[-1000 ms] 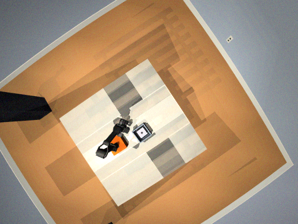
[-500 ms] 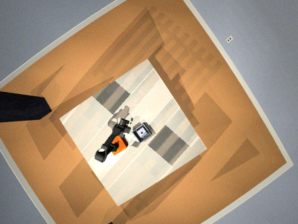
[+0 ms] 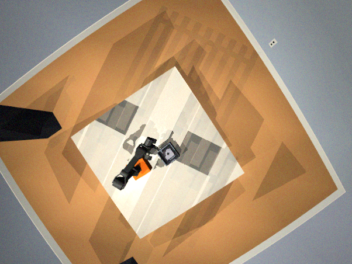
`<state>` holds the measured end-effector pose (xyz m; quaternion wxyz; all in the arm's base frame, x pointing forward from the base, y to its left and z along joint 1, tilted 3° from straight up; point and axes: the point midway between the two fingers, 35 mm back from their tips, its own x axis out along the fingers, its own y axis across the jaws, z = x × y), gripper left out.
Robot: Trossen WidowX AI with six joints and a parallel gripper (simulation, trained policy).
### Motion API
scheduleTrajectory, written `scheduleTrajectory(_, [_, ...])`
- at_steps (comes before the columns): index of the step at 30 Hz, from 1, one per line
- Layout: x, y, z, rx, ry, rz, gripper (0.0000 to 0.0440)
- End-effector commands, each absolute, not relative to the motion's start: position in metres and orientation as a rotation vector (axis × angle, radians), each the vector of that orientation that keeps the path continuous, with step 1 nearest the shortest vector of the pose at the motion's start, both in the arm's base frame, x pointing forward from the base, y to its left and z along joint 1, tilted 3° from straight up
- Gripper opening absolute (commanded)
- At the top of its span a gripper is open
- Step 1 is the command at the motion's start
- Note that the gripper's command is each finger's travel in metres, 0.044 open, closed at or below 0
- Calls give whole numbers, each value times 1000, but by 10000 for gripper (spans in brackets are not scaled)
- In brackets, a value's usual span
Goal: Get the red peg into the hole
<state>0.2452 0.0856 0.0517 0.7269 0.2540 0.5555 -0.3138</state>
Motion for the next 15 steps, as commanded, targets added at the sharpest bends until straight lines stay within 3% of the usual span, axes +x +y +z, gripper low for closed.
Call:
scheduleTrajectory(1, [258, 76, 63, 554, 1203, -697, 0])
scheduleTrajectory(15, [289, 32, 77, 597, 1191, -754, 0])
